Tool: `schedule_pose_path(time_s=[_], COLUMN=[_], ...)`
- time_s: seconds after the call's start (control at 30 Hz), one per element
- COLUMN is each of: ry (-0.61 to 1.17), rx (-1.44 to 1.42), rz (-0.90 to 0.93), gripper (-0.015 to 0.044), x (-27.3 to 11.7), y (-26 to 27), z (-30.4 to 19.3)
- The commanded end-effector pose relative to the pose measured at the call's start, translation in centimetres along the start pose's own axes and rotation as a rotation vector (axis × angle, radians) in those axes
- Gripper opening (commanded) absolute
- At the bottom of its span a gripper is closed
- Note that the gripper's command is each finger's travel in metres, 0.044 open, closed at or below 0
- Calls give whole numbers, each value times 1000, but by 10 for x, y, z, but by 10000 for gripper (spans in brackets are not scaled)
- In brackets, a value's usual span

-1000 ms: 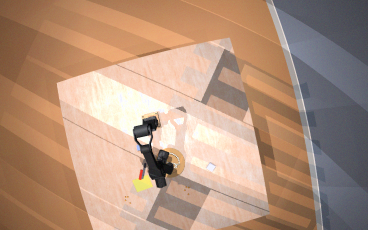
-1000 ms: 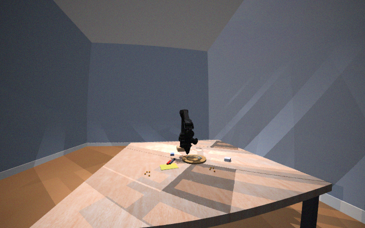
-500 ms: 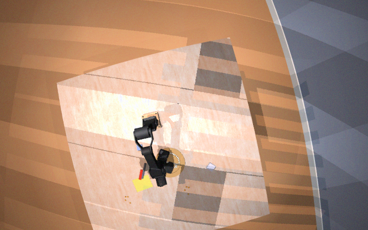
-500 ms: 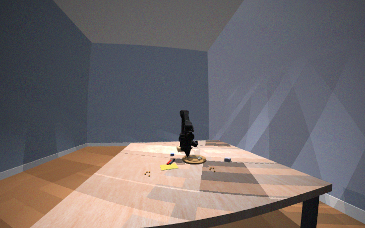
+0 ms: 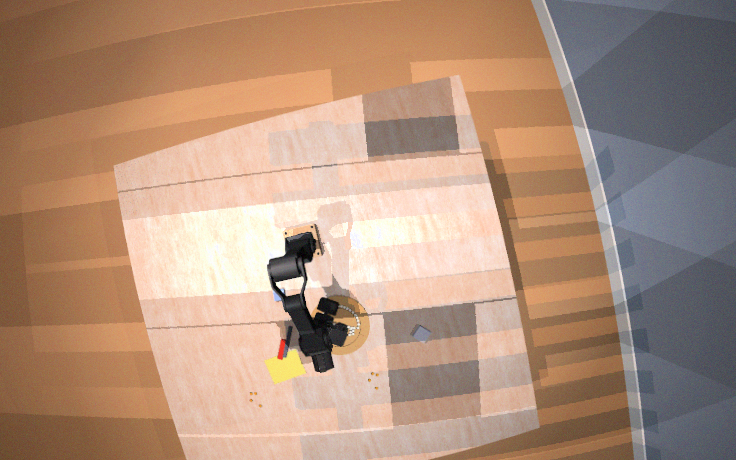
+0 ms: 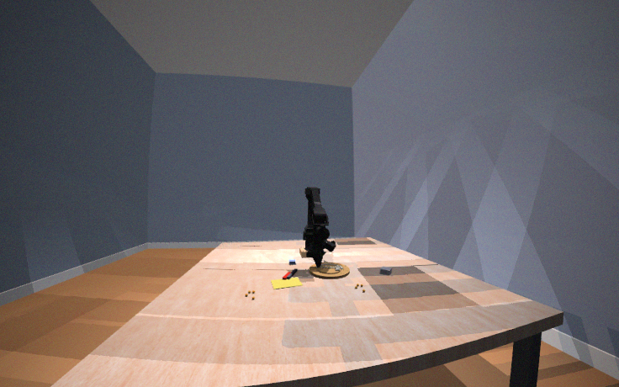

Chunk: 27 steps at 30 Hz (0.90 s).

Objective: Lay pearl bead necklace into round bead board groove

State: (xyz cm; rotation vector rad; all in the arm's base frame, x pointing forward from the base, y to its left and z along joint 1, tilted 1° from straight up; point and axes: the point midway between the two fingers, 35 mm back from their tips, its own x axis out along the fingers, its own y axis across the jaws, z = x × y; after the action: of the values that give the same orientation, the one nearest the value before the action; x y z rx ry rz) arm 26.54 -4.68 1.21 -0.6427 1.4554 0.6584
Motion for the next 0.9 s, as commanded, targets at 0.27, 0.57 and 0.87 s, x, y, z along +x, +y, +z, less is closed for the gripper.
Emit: schedule_pose_path(time_s=[0.27,0.57,0.87], ry=[0,0,1], rx=[0,0,-4], rz=[0,0,1], gripper=[0,0,0], x=[0,0,-6], y=[0,0,0], z=[0,0,0])
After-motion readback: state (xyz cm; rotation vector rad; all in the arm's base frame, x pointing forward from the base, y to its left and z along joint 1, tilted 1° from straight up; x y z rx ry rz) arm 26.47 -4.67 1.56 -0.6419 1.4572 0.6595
